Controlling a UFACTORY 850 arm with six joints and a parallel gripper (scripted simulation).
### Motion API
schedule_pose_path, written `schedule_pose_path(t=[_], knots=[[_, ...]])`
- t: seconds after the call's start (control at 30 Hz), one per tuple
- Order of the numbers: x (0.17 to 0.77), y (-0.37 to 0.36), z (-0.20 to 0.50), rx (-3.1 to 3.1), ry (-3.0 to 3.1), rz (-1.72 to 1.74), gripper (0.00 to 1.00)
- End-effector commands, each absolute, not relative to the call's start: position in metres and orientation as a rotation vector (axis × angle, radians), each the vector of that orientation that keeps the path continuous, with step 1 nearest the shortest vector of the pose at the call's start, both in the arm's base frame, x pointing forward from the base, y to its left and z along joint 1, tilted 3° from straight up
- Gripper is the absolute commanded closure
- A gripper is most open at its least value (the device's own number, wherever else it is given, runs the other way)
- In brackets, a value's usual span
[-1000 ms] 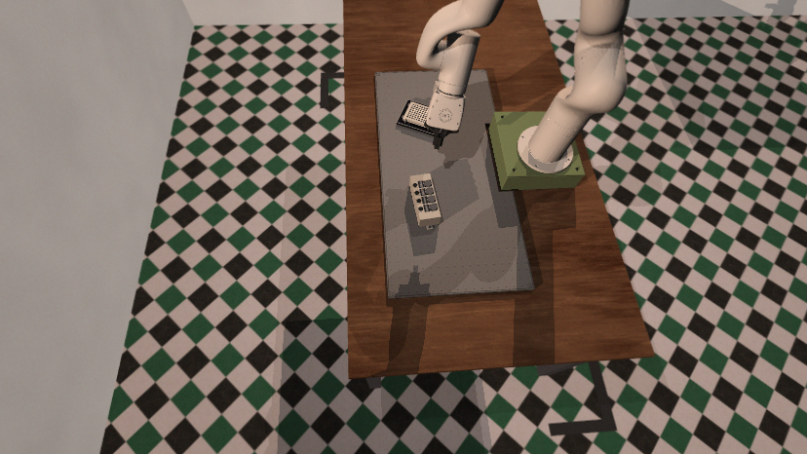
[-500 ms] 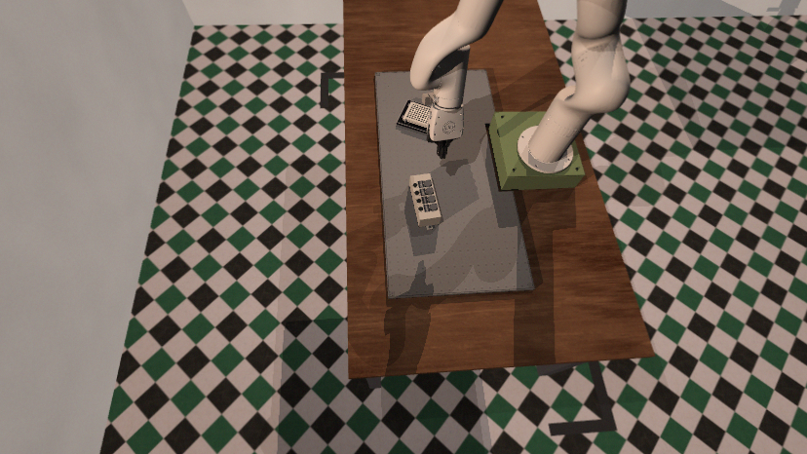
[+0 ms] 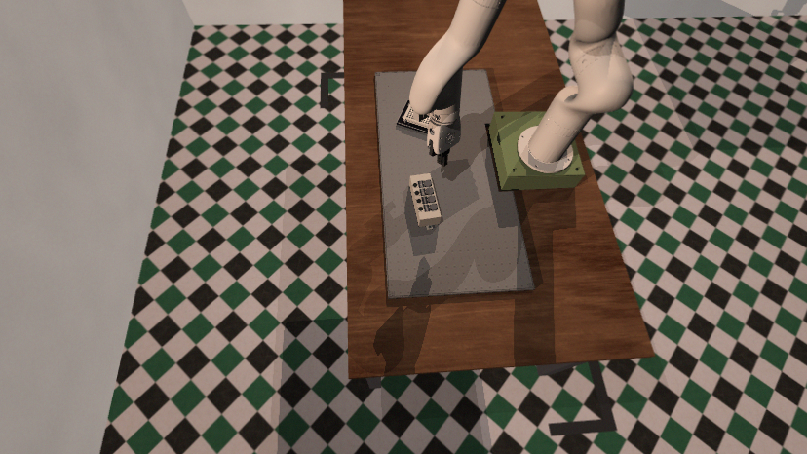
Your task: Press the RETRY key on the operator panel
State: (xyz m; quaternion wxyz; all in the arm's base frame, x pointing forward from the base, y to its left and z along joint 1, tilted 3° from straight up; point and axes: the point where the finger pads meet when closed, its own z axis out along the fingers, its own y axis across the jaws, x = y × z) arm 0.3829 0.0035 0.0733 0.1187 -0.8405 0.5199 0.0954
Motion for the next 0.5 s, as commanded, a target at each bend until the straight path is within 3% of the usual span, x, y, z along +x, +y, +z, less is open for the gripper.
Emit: schedule_pose_path(t=[0.0,0.47], knots=[[0.385,0.008,0.07,-2.554,1.425,0.276,1.0],[0.403,0.03,0.058,-2.895,0.865,0.185,1.0]])
